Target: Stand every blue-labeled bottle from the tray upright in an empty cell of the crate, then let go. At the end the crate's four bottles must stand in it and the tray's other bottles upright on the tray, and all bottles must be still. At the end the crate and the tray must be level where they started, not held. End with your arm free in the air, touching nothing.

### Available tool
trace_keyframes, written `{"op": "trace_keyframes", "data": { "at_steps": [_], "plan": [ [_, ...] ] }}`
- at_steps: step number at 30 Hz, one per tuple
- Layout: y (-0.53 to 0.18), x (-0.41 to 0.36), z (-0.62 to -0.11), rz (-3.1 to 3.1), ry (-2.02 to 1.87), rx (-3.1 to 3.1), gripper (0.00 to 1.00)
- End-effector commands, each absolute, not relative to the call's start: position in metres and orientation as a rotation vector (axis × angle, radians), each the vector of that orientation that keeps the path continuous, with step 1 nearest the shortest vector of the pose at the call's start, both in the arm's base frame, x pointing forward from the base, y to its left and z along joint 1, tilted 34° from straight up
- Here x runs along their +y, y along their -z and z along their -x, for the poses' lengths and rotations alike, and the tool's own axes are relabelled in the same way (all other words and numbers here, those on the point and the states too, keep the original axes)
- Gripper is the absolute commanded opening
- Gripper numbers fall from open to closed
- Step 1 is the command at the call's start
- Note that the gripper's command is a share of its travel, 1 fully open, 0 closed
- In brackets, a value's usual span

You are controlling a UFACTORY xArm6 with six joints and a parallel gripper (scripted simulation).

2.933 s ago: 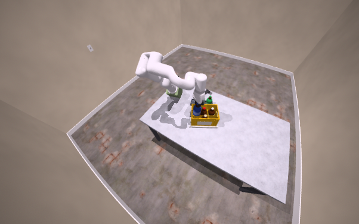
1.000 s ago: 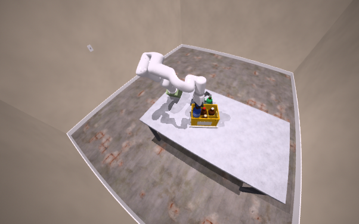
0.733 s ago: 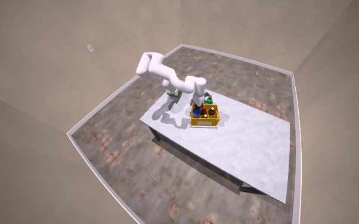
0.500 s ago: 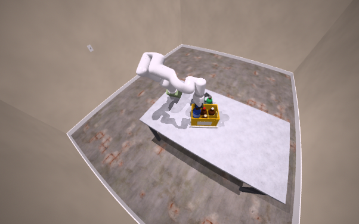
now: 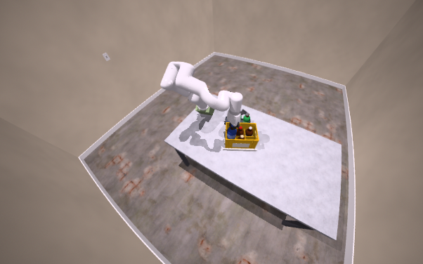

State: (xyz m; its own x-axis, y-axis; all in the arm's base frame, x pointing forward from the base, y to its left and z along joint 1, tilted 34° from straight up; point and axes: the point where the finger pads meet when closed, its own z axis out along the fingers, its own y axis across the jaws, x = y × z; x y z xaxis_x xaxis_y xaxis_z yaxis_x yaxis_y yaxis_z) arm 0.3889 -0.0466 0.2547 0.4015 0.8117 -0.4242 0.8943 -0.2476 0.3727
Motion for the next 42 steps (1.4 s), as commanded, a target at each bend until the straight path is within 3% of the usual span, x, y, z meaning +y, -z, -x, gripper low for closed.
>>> {"op": "trace_keyframes", "data": {
  "at_steps": [1, 42],
  "plan": [
    [-0.256, -0.046, -0.390, -2.101, 0.188, 1.448, 0.00],
    [-0.238, -0.058, -0.394, -2.101, 0.188, 1.448, 0.00]
  ]
}}
